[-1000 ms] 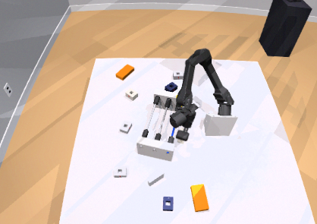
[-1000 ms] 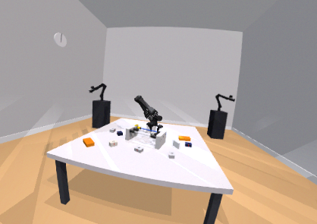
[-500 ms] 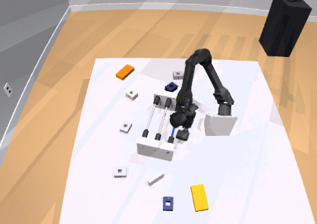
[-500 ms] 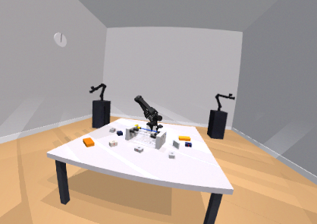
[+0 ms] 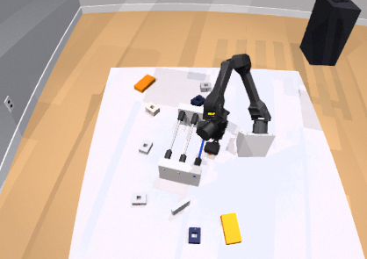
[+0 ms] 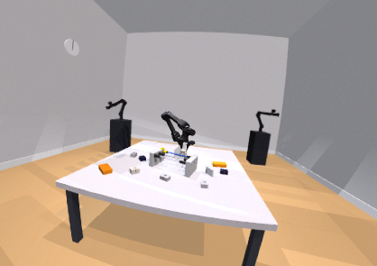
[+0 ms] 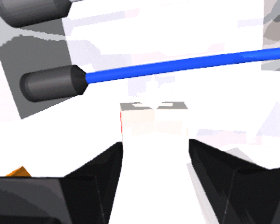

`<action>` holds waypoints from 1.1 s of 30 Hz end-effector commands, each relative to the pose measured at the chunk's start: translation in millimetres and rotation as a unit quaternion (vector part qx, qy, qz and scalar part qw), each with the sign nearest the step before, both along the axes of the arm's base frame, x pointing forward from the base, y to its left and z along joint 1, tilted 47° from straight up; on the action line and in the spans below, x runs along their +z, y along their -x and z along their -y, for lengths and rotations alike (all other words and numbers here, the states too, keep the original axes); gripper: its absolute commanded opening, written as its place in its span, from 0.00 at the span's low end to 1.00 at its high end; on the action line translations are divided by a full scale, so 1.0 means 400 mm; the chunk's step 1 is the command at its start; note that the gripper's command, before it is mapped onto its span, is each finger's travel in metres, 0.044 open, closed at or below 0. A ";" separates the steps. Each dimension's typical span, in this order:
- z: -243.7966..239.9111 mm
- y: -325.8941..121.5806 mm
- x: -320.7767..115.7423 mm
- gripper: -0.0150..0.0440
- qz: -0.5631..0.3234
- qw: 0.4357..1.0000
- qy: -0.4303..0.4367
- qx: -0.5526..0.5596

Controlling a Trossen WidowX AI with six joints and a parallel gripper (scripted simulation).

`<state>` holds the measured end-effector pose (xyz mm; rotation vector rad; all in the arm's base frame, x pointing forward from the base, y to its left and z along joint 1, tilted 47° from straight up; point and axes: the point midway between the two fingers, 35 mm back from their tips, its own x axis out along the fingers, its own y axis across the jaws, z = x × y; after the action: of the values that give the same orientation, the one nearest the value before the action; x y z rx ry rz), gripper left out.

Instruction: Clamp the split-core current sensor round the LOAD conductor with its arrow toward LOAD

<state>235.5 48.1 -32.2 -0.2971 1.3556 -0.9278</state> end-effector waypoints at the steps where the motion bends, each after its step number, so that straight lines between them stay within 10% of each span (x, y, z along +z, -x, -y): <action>1: -0.044 0.002 0.046 0.25 0.000 1.000 -0.001 -0.003; 33: -0.064 -0.078 0.112 0.25 0.300 0.906 0.029 -0.297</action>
<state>261.6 75.5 12.3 0.2891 0.9123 -1.3711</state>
